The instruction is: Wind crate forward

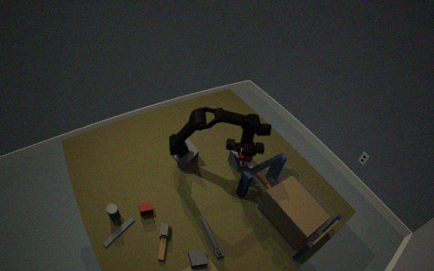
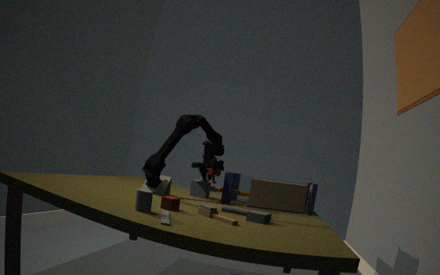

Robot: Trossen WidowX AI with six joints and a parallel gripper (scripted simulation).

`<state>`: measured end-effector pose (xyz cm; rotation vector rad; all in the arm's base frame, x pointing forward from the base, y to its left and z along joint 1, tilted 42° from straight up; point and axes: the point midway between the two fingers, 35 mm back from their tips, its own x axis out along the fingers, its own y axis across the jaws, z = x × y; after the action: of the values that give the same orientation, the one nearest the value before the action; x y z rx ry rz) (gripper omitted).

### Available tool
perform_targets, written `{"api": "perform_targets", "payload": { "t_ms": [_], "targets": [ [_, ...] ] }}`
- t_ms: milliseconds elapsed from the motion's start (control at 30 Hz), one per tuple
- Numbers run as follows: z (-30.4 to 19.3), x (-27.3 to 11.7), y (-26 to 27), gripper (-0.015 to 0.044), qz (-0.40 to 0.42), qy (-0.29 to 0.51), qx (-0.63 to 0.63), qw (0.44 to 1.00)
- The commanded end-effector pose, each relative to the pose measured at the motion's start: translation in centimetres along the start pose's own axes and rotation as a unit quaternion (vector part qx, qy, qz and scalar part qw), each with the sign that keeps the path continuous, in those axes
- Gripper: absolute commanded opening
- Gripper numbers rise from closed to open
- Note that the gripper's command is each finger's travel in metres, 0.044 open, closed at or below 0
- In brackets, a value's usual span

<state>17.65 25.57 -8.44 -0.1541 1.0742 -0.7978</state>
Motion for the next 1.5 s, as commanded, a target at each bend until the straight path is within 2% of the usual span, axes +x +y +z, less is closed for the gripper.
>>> {"api": "perform_targets", "payload": {
  "t_ms": [0,100,667,767,867,1133,1267,1467],
  "targets": [
    [0.0,0.4,-0.1,0.0000,-0.005,0.002,0.011,1.000],
    [0.0,0.4,-0.1,0.0000,-0.004,0.002,0.008,1.000],
    [0.0,0.0,0.0,0.0440,0.000,0.000,0.001,1.000],
    [0.0,-0.2,0.0,0.0440,0.001,0.000,0.000,1.000],
    [0.2,-2.3,0.4,0.0440,0.010,0.003,-0.005,1.000],
    [1.0,-12.5,-0.1,0.0440,0.051,0.017,-0.035,0.998],
    [0.9,-12.8,0.0,0.0440,0.064,0.014,-0.030,0.997],
    [1.0,-13.2,-0.1,0.0282,0.069,0.015,-0.030,0.997]
  ]
}}
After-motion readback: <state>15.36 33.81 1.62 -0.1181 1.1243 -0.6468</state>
